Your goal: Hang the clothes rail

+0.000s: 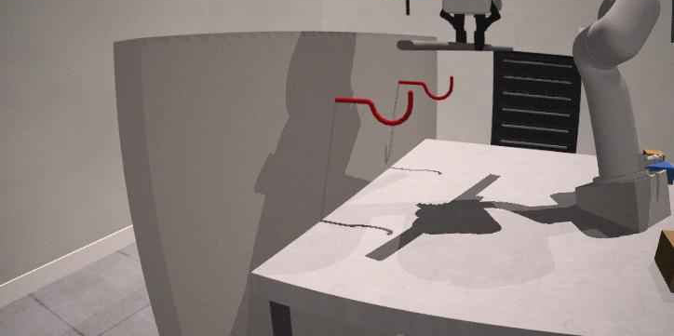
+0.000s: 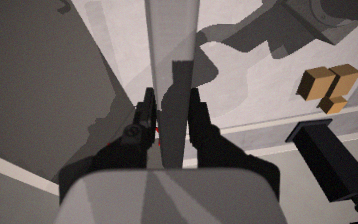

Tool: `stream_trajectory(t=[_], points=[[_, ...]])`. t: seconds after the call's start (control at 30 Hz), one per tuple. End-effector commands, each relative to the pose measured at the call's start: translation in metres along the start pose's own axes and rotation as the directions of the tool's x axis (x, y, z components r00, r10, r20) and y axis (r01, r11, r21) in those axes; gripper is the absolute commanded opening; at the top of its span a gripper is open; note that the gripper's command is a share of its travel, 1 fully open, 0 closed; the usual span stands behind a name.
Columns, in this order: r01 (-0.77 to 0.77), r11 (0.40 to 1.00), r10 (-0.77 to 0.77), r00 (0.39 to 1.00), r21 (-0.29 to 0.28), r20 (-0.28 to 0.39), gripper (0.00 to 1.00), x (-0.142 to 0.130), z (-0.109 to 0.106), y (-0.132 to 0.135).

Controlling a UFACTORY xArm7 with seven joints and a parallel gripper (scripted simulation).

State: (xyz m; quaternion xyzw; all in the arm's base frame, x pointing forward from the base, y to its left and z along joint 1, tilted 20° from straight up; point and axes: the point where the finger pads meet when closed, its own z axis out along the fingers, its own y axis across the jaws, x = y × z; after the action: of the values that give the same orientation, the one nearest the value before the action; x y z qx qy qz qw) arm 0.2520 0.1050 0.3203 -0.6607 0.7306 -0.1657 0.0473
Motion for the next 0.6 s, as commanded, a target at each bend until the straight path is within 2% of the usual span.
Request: stream_trajectory(t=[0.0,0.57], points=[[0.022,1.000,-0.022,1.000,0.003,0.002,0.00,-0.0004,-0.0014,-0.0008],[0.097,0.995,-0.097,0.995,0.003,0.002,0.00,-0.0004,-0.0014,-0.0008]])
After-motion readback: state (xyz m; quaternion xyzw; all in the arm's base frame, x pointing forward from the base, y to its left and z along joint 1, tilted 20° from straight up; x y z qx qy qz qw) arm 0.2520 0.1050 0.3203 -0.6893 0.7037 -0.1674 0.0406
